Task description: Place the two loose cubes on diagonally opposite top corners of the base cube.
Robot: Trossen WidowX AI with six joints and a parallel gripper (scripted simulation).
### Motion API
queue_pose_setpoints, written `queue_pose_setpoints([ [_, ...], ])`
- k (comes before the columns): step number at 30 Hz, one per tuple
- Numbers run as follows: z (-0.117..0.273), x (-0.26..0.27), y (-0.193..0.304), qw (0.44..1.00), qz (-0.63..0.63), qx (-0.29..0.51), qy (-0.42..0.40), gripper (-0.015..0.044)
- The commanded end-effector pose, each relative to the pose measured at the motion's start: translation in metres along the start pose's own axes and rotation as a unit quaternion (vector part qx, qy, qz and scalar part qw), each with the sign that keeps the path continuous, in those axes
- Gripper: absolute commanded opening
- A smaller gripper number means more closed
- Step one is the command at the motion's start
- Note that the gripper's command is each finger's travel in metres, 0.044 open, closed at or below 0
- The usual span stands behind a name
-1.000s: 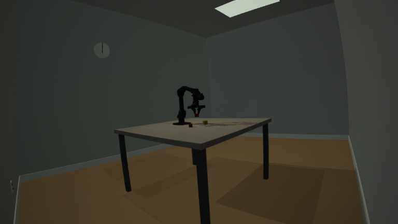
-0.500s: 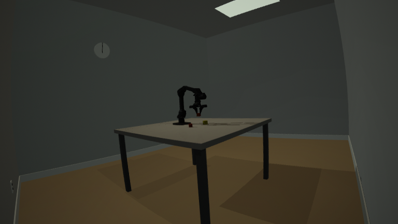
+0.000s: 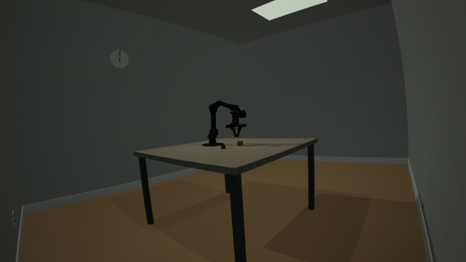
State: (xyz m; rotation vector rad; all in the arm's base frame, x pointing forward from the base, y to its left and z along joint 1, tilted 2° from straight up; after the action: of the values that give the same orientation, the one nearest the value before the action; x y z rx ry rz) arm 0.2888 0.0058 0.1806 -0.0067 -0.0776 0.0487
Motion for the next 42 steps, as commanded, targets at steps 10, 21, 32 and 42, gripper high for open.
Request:
queue_pose_setpoints([
  [10,-0.014,0.007,0.030,1.000,0.009,-0.001,0.003,0.0105],
  [21,-0.017,0.008,0.030,1.000,0.008,-0.001,0.003,0.0105],
  [32,-0.037,0.007,0.031,1.000,0.005,-0.001,0.003,0.0105],
  [42,-0.040,0.007,0.031,1.000,0.005,-0.001,0.003,0.0105],
])
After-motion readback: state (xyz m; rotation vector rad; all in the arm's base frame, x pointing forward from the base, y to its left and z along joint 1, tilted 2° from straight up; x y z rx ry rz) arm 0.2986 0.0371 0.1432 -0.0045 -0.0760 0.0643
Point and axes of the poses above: the point midway between the two fingers, 35 mm back from their tips, its own z axis back along the fingers, its own x axis across the jaws, y = z × x, the point moved 4 cm from there along z, back along the fingers, and after that the axes turned 9 degrees about -z, right-handed, at the moved point
